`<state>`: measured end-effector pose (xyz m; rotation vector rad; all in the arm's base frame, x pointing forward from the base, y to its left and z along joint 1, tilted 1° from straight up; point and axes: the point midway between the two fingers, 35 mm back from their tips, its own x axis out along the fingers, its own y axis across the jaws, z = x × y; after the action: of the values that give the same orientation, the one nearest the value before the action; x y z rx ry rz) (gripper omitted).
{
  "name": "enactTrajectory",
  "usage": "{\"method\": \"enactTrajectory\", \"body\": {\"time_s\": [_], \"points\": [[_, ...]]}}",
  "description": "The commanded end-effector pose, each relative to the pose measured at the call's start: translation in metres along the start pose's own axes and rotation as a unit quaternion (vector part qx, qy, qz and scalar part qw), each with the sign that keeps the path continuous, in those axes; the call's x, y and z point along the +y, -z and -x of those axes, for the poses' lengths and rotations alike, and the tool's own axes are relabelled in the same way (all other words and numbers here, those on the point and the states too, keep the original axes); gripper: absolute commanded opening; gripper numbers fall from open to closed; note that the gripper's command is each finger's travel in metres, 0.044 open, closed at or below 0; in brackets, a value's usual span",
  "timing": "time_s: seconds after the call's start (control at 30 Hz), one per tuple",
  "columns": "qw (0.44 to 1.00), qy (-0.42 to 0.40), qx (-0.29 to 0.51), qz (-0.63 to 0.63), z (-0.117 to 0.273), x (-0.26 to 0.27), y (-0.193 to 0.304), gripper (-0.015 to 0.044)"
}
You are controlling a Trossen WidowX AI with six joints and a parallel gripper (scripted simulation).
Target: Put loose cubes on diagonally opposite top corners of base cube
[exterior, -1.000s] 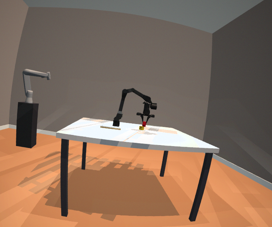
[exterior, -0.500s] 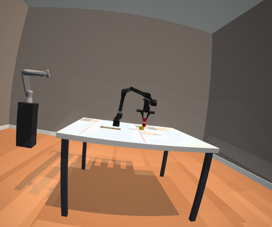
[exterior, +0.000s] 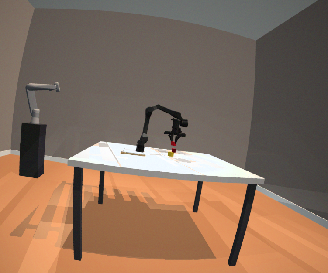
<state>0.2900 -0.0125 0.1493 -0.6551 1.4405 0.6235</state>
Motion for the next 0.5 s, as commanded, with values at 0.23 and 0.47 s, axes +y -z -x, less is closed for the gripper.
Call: {"method": "enactTrajectory", "body": {"time_s": [0.23,0.47], "points": [[0.99,-0.001,0.002,-0.141,-0.003,0.019,-0.015,0.0105],[0.972,-0.001,0.002,-0.234,-0.003,0.031,-0.024,0.0105]]}}
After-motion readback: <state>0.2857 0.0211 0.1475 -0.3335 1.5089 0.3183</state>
